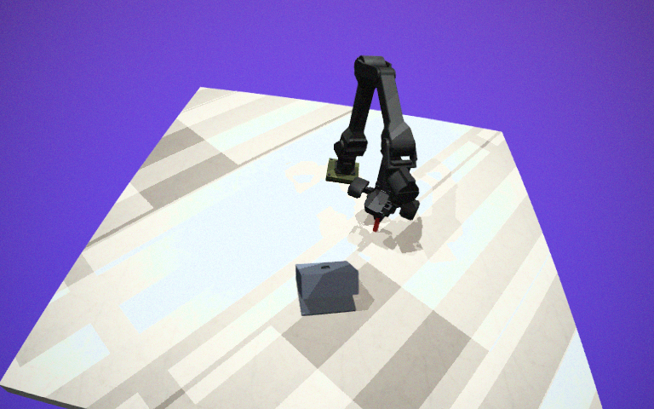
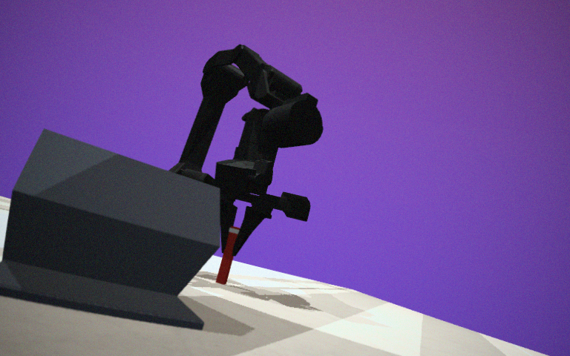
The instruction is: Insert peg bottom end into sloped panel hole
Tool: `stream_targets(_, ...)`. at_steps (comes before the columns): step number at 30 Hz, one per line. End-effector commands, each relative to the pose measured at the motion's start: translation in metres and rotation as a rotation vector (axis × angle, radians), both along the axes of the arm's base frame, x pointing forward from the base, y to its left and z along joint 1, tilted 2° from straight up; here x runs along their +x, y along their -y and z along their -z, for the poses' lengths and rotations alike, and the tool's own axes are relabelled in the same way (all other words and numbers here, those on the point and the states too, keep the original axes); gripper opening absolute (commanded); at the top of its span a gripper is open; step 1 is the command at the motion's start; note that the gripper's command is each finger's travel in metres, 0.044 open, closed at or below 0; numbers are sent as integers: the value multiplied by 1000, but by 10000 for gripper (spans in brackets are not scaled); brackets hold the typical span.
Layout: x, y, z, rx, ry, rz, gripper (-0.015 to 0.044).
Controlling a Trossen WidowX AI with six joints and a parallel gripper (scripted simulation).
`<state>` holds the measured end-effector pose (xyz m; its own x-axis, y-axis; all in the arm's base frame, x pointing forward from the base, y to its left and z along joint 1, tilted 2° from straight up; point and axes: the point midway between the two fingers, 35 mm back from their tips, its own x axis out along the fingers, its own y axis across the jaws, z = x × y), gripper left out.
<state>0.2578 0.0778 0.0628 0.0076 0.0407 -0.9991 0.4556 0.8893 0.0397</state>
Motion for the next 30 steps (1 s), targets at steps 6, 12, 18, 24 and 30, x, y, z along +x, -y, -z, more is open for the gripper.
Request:
stream_targets(6,2,0,-24,0,1,1,0)
stream_targets(12,3,1,-45,-1,2,3,0)
stream_targets(18,3,1,-65,-2,2,4,0)
stream_targets(24,3,1,-80,-2,2,4,0)
stream_targets(30,7,5,-79,12,19,-13,0)
